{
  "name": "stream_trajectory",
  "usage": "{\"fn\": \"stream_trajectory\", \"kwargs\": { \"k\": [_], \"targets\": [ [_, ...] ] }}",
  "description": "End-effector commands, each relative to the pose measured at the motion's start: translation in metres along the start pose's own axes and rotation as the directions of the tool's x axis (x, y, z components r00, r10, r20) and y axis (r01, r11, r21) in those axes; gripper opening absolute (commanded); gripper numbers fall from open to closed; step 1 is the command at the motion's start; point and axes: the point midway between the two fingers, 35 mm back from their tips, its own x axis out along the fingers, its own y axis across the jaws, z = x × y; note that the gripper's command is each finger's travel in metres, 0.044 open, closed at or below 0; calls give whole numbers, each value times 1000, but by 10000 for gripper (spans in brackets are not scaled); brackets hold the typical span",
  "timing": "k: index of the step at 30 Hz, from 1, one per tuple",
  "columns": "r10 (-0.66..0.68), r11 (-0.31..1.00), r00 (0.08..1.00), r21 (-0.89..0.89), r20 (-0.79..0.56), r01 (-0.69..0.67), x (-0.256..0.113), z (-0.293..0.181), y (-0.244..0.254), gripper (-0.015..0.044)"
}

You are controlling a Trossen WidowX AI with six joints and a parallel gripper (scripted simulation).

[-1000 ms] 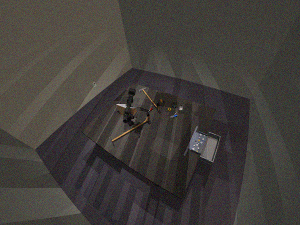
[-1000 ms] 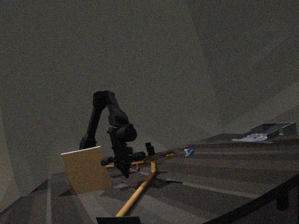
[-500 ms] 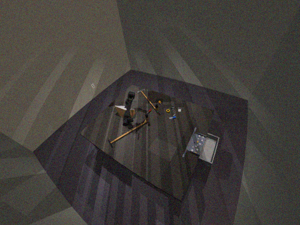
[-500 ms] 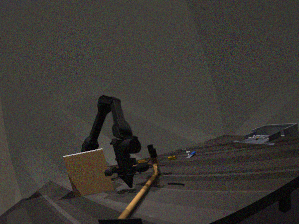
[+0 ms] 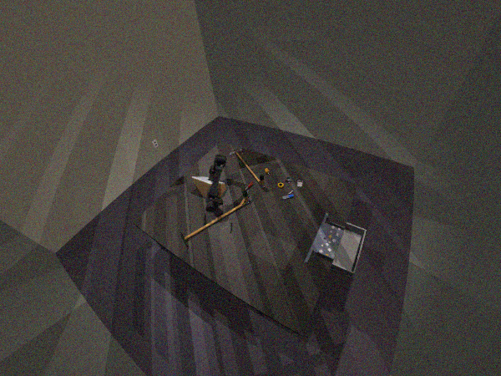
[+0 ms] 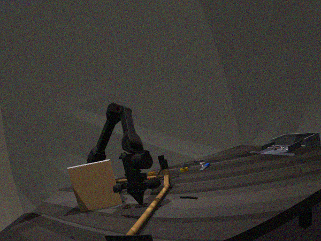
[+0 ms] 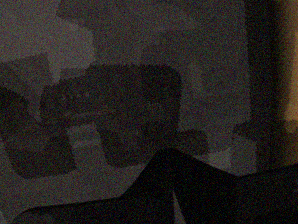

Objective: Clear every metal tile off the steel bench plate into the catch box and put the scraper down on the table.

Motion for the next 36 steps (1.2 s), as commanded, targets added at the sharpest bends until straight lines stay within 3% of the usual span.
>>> {"fn": "stream_trajectory", "kwargs": {
  "k": [1, 36],
  "targets": [
    [-6, 1000, 1000, 2, 2, 6, -1, -1, -5, 0],
    [-8, 1000, 1000, 1, 1, 8, -2, -4, -41, 0]
  ]
}}
